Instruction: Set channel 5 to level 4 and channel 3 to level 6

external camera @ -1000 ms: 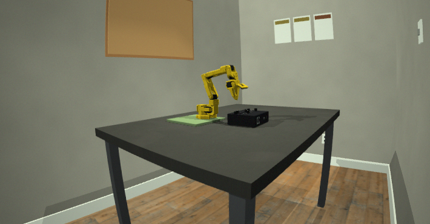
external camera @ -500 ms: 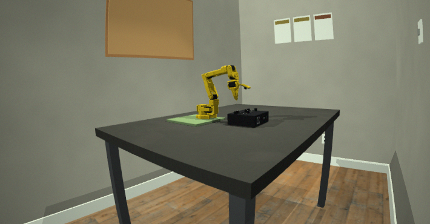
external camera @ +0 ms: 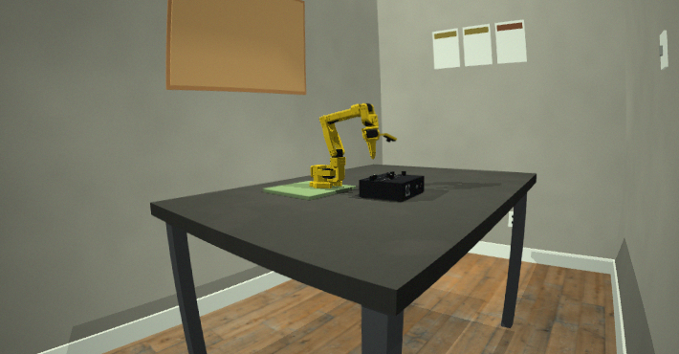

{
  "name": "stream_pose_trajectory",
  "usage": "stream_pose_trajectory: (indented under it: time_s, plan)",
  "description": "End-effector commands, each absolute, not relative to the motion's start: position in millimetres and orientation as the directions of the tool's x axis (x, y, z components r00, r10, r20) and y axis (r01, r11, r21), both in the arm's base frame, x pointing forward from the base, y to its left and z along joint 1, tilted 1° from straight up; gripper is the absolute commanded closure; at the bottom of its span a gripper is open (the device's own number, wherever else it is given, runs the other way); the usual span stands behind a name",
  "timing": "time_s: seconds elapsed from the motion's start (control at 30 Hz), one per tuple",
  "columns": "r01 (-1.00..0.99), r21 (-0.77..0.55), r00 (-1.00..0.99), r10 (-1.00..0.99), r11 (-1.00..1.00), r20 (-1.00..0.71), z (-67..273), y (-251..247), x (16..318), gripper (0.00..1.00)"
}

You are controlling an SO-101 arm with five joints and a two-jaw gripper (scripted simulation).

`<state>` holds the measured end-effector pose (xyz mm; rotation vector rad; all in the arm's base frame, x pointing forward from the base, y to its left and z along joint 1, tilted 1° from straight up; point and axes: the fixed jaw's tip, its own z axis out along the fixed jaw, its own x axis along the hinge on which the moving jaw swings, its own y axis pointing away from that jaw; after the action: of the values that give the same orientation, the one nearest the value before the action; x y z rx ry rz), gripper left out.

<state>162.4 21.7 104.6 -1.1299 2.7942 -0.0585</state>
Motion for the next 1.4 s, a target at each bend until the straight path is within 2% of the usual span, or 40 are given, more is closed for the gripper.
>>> stream_pose_trajectory:
  time_s: [0.0,0.13,0.4,0.63,0.7,1.13,1.37]
  plan:
    - [-0.81,-0.09,-0.574,-0.815,0.579,-0.08,104.7,22.8,162.4,1.0]
    - [-0.857,-0.095,-0.502,-0.862,0.507,-0.071,104.4,22.8,162.4,1.0]
    - [-0.978,-0.105,-0.176,-0.984,0.179,-0.033,103.3,22.2,162.8,1.0]
    - [-0.986,-0.102,0.133,-0.991,-0.132,0.0,102.3,21.5,164.0,1.0]
    - [-0.986,-0.102,0.133,-0.991,-0.132,0.0,102.3,21.5,164.0,1.0]
    - [-0.755,-0.075,0.65,-0.759,-0.651,0.047,100.5,20.9,168.0,1.0]
    - [-0.599,-0.06,0.797,-0.602,-0.799,0.058,99.9,21.1,170.0,1.0]
